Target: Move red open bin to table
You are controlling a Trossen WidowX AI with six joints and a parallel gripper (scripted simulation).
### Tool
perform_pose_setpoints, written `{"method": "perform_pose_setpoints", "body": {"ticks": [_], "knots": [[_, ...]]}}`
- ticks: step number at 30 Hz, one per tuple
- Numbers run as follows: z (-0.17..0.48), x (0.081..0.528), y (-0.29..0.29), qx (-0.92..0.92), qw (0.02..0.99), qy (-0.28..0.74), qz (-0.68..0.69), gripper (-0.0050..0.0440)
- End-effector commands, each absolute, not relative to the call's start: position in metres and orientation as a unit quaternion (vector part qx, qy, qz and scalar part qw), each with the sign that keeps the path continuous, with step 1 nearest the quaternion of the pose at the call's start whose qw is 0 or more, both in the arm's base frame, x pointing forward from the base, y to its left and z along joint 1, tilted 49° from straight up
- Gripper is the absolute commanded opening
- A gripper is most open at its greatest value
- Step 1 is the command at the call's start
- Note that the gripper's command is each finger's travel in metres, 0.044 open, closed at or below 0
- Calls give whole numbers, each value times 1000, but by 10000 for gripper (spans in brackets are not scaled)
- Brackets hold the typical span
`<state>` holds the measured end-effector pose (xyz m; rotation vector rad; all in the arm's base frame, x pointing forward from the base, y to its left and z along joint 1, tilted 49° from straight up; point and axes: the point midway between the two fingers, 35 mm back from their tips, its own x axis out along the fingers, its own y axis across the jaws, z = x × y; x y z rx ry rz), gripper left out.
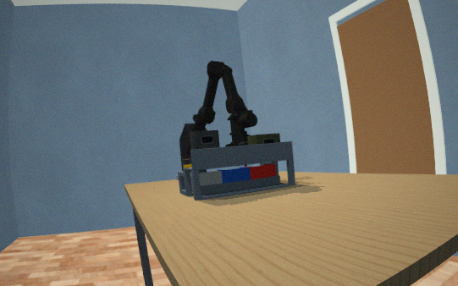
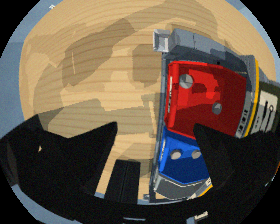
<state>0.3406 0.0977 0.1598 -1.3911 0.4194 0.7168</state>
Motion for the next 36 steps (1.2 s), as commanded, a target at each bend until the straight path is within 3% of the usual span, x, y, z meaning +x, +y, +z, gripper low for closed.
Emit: {"method": "perform_pose_setpoints", "body": {"ticks": [1,8,36], "knots": [[167,342,99,-622,694,183,314,425],[184,345,141,-620,695,181,314,425],[181,345,131,-619,697,180,315,425]]}}
